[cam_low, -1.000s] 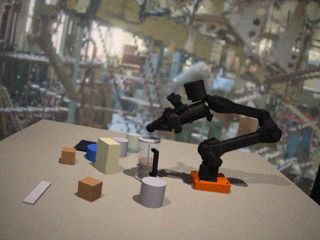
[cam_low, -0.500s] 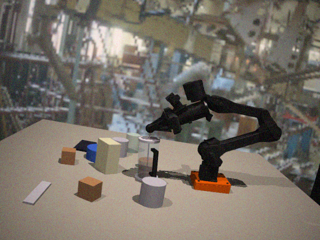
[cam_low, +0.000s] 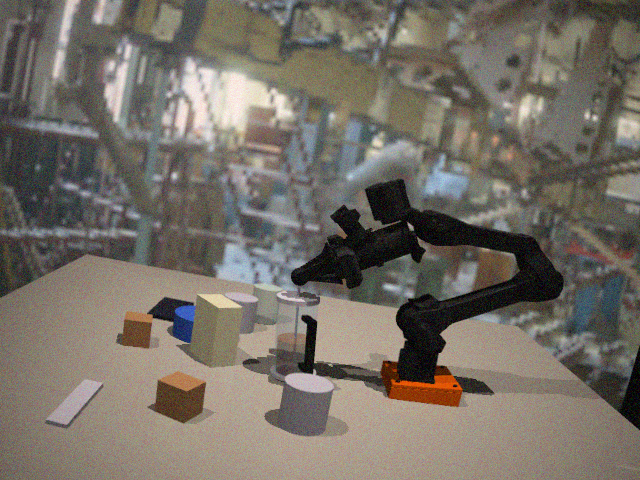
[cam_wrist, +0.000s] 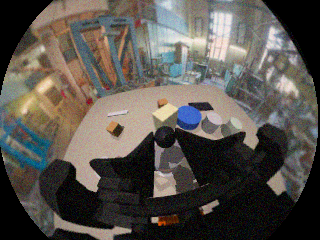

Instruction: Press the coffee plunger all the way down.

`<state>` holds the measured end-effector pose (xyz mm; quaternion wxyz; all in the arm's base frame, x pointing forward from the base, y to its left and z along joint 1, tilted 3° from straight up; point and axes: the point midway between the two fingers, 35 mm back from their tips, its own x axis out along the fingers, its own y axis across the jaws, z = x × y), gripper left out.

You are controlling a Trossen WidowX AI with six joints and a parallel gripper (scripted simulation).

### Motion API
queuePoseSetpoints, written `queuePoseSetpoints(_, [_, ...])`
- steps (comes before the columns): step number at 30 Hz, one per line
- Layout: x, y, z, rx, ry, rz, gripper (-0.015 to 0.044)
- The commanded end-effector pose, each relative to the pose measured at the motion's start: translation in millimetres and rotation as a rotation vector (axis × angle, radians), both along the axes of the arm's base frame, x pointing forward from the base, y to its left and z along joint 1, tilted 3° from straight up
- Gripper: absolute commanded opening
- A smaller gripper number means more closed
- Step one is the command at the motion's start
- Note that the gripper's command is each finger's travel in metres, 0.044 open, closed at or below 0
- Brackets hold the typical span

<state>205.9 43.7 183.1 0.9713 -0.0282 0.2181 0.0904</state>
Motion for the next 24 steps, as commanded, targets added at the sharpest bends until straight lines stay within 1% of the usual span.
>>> queuePoseSetpoints(1, [0.7,0.0,-7.6,-0.010,0.022,0.000,0.0129])
queuePoseSetpoints(24, [4.1,1.1,-6.9,-0.010,0.021,0.000,0.0129])
